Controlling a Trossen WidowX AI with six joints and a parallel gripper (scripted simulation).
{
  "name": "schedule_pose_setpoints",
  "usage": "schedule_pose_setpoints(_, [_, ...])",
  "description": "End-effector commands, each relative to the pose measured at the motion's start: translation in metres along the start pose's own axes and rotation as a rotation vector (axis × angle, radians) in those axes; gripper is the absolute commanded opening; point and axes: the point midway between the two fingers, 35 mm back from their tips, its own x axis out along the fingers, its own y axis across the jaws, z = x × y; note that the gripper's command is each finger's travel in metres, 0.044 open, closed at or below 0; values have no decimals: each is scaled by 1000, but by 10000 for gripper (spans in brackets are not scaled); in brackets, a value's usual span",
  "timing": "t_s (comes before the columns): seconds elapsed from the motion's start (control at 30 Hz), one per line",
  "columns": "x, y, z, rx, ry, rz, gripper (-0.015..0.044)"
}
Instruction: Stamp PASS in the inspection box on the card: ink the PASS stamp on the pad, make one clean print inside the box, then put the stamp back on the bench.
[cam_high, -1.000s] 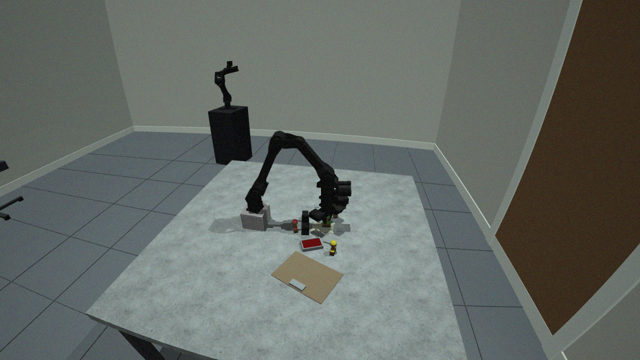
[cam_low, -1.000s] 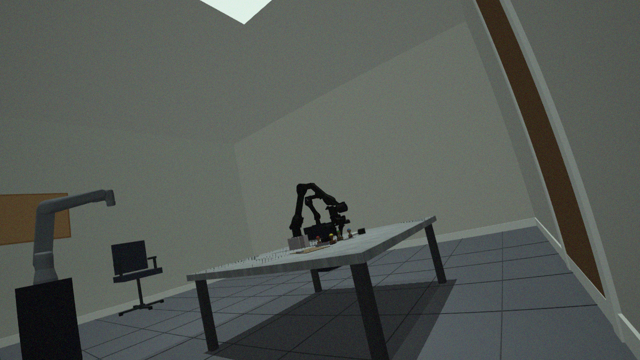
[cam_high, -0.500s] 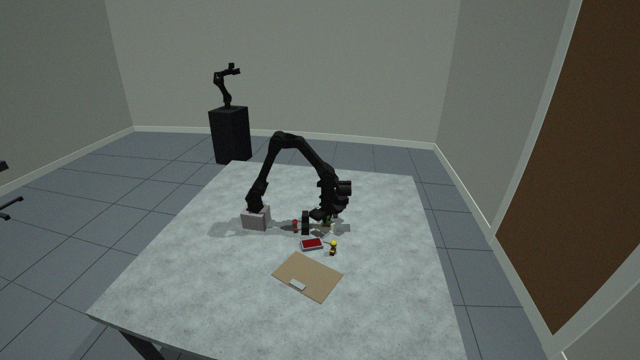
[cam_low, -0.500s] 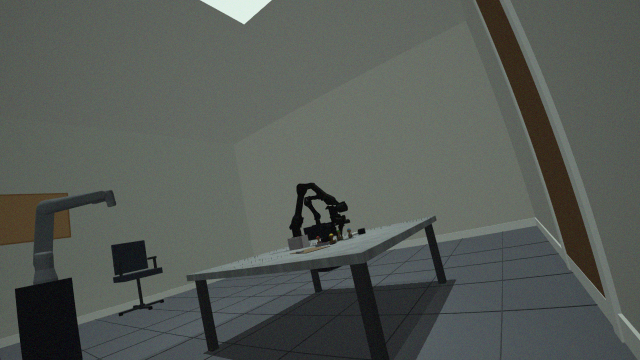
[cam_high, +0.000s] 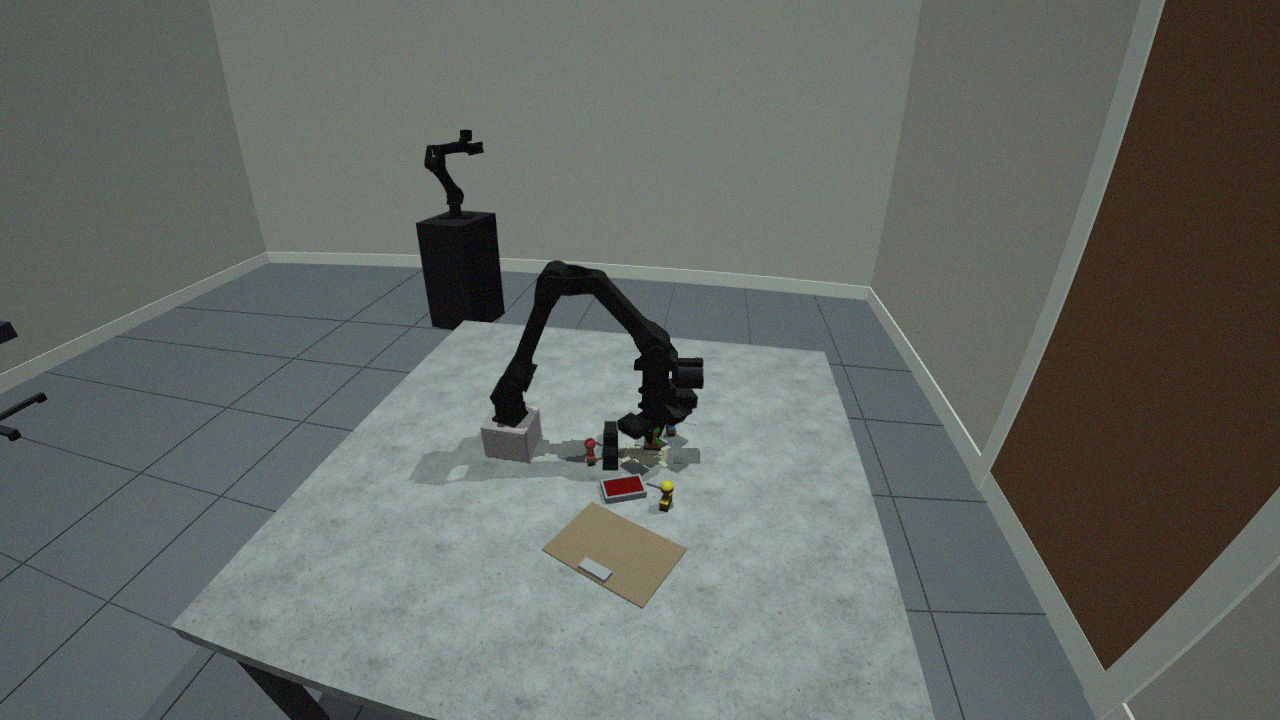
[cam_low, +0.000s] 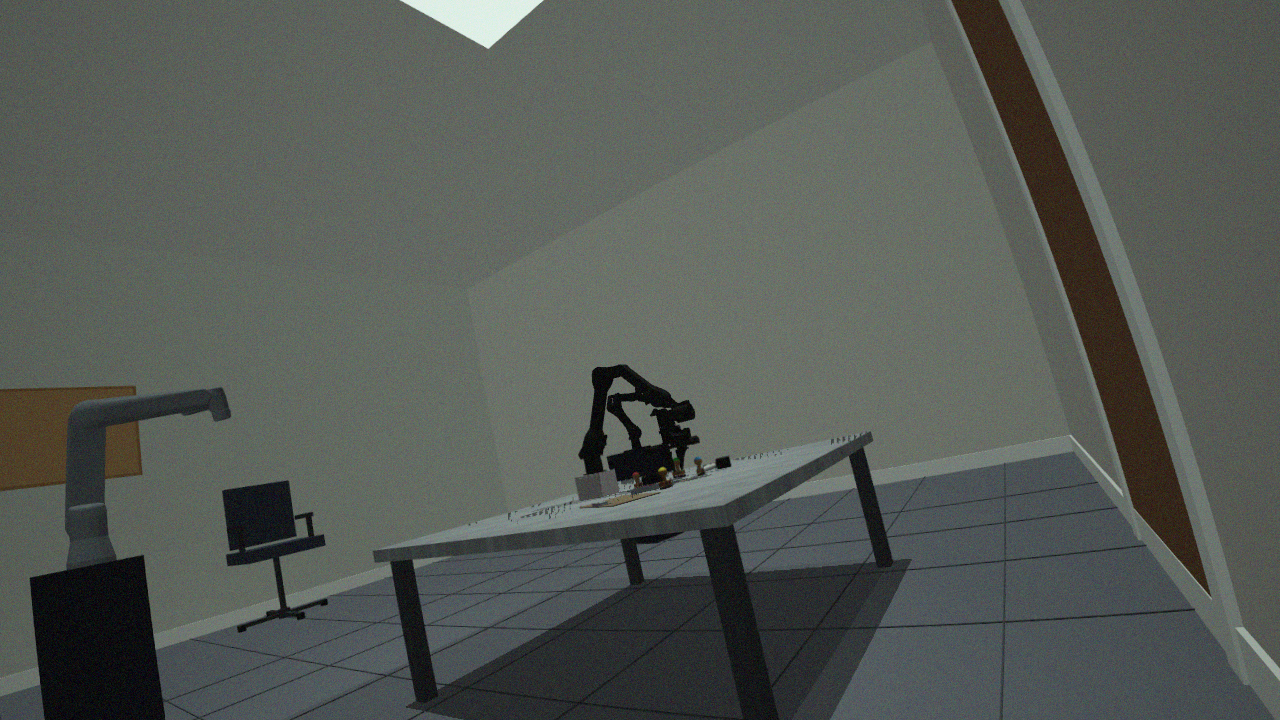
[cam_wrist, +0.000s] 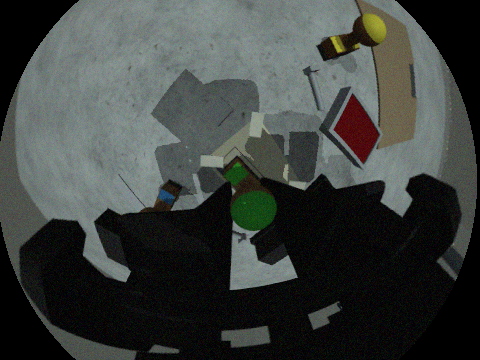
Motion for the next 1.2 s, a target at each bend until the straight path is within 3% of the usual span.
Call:
schedule_pose_setpoints(0.0, [-8,1,2,4,-8,1,0])
schedule_pose_setpoints(1.17, [-58,5,-8,4,-7,2,0])
